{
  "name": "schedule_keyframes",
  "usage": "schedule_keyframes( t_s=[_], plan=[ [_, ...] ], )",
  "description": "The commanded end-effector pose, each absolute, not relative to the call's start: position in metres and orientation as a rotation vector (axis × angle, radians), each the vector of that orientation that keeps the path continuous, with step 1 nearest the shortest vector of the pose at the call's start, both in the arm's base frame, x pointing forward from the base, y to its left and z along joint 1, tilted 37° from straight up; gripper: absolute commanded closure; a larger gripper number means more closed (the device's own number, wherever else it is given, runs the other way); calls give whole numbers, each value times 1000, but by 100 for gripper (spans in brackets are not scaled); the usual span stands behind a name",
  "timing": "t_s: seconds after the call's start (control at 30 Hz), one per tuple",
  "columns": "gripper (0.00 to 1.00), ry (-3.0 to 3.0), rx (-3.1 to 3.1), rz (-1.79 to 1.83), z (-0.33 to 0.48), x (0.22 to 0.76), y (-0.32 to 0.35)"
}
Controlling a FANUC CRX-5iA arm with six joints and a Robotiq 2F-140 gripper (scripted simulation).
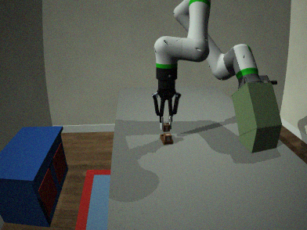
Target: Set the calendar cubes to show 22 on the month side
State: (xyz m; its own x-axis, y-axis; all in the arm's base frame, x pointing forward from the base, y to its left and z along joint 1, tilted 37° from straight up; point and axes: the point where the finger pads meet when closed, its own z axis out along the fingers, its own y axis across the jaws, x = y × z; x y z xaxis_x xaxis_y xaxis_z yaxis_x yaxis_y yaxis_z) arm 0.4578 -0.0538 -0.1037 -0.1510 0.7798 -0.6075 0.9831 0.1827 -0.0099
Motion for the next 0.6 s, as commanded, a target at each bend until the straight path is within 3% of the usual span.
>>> schedule_keyframes(
  t_s=[0.0, 0.57],
  plan=[
    [83, 1993, 1651, -569, -104, 458, -54],
    [83, 1992, 1651, -569, -111, 459, -59]
  ],
)
